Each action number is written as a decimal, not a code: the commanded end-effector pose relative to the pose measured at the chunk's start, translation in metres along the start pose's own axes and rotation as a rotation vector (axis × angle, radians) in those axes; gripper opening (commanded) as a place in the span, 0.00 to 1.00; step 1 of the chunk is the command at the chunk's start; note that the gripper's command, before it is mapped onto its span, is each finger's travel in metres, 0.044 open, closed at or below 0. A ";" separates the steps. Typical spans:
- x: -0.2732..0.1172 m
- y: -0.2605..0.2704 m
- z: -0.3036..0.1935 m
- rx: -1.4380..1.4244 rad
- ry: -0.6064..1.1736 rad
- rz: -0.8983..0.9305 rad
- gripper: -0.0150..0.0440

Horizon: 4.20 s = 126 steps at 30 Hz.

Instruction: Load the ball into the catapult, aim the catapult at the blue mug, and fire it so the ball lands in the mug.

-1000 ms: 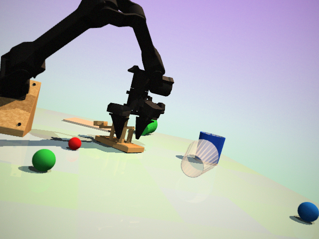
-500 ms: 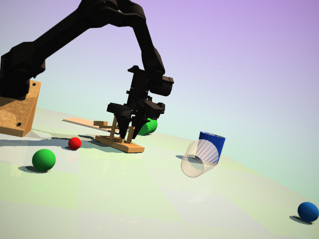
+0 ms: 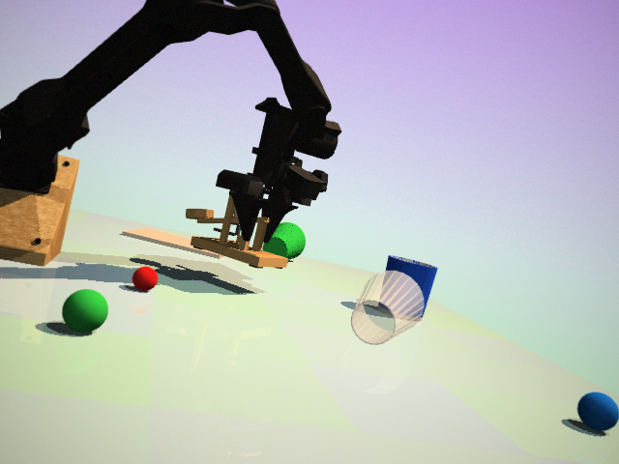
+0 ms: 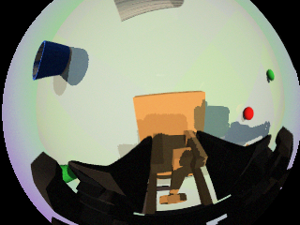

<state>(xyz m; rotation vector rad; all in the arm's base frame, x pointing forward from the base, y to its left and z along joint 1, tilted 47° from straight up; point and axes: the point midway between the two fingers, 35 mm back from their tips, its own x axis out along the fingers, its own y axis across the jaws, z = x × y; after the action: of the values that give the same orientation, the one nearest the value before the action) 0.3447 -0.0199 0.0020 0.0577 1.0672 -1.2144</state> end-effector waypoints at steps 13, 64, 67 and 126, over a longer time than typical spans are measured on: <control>-0.002 0.003 -0.001 -0.529 0.009 -0.001 0.25; 0.046 0.022 -0.011 -0.895 0.009 0.000 0.25; 0.045 0.022 -0.010 -0.887 0.014 0.000 0.25; 0.010 0.023 -0.011 -0.895 0.010 0.002 1.00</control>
<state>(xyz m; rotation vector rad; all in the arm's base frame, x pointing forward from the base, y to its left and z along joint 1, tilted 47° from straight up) 0.3568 -0.0048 -0.0170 -0.6174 1.5228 -0.6438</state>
